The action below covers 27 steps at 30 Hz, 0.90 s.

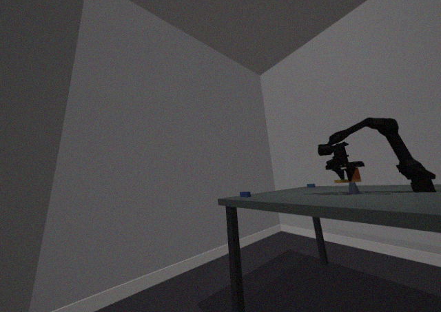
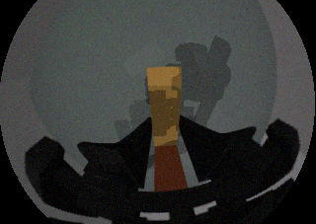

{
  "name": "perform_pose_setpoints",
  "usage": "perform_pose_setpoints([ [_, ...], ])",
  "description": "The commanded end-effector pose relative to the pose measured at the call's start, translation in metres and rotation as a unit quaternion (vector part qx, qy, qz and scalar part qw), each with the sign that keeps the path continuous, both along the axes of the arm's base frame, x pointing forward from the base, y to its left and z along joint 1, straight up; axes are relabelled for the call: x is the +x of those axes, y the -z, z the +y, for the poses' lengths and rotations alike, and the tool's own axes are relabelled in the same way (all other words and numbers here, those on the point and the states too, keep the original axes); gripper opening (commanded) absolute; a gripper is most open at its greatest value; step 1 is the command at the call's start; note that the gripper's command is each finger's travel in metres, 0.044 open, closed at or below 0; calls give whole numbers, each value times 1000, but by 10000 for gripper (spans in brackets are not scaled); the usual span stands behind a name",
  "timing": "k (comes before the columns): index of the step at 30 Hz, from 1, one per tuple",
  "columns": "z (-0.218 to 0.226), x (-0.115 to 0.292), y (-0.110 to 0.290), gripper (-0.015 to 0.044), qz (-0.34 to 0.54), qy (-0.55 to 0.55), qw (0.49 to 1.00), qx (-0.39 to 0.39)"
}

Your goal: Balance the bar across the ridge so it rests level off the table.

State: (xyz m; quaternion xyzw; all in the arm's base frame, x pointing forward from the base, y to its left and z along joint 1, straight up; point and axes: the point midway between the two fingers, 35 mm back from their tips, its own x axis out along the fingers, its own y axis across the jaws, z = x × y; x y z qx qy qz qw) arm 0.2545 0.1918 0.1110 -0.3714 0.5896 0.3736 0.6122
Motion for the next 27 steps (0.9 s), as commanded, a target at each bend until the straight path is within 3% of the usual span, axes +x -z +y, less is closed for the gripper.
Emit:
perform_pose_setpoints([
  [1, 0, 0, 0, 172, 0, 0, 1000, 0],
  [20, 0, 0, 0, 185, 0, 0, 1000, 0],
  [27, 0, 0, 0, 369, 0, 0, 1000, 0],
])
